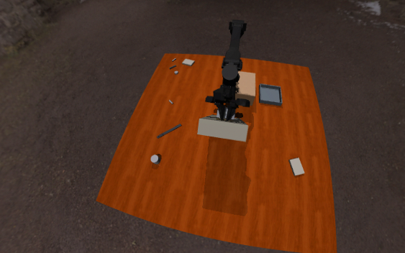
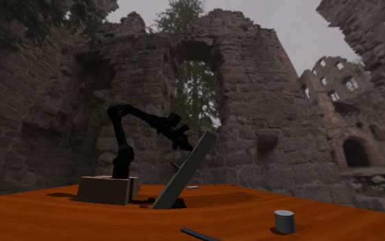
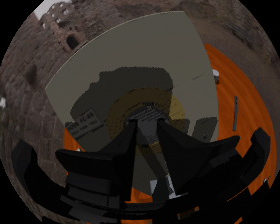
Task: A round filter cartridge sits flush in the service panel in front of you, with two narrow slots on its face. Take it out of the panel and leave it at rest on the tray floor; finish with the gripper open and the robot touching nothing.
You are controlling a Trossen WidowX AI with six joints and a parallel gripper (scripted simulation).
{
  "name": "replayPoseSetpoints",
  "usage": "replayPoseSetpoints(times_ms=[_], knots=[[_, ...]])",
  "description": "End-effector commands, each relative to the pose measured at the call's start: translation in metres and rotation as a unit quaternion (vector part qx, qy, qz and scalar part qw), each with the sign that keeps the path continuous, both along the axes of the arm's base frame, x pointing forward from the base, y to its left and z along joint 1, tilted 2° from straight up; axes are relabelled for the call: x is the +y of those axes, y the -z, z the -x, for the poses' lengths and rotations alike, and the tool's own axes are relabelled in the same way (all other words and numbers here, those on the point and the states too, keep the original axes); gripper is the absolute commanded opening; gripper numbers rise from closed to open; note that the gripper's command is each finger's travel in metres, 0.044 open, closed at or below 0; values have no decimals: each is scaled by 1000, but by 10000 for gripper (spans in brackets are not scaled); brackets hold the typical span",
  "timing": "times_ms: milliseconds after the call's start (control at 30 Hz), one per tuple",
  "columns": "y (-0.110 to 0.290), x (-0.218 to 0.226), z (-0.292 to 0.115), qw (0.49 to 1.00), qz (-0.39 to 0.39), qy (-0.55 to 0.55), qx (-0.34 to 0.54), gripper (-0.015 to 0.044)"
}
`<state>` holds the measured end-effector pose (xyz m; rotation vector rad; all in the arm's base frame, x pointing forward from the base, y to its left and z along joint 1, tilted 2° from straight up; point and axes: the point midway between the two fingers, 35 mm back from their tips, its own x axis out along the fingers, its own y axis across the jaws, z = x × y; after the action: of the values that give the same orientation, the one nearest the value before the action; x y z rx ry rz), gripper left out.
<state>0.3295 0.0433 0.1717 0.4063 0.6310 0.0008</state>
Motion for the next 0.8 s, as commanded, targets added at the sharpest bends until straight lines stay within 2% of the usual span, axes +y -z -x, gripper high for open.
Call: replayPoseSetpoints(times_ms=[0, 467, 767], knots=[[3, 0, -2, 1000, -1, 2, 1, 105], [5, 1, -6, 1000, -1, 2, 1, 105], [2, 0, -3, 1000, 0, 0, 0, 45]])
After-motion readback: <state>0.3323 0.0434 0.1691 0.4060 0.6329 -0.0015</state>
